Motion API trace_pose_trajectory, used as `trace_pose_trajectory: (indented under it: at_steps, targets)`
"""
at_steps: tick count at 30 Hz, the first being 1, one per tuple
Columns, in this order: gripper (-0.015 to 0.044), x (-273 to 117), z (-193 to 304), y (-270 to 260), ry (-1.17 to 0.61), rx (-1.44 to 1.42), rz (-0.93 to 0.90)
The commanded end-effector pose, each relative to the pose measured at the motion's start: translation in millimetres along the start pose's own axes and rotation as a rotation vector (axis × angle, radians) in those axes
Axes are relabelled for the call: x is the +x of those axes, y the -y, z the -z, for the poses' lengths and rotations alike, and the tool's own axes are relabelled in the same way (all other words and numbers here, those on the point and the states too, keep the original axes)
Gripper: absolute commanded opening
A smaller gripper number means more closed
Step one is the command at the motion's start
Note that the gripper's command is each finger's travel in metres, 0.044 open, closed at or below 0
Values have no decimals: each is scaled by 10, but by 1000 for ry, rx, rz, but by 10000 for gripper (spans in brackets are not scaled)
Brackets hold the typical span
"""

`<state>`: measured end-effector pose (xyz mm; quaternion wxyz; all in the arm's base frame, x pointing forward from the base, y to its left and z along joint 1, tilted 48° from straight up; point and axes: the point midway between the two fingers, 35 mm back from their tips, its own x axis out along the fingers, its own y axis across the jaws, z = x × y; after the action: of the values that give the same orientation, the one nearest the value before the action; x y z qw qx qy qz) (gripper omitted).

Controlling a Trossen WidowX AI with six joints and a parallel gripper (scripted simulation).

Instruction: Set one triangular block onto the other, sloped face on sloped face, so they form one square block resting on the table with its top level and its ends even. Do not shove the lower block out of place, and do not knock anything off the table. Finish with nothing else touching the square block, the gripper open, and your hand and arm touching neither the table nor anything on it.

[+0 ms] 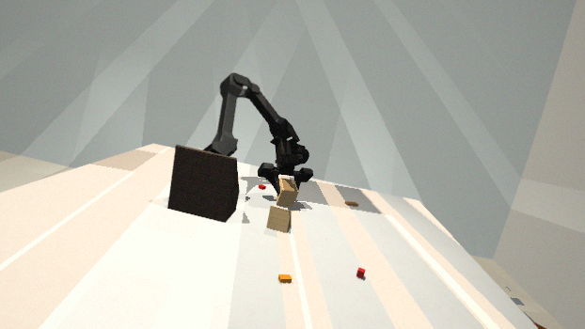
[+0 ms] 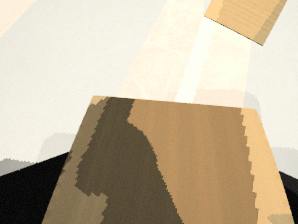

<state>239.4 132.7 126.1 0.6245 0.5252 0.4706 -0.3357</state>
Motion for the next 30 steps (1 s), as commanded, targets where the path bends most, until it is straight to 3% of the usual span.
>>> trace_pose_trajectory:
  at_steps: [1,10,19,26,30]
  targets:
    - [210,1,0,8,-2,-6,1]
    - [440,1,0,8,-2,-6,1]
    - [440,-14,-17,4,-2,-6,1]
    - [440,-621,-654,-5,4,-3,3]
    - [440,-693,-717,13,5,-3,2]
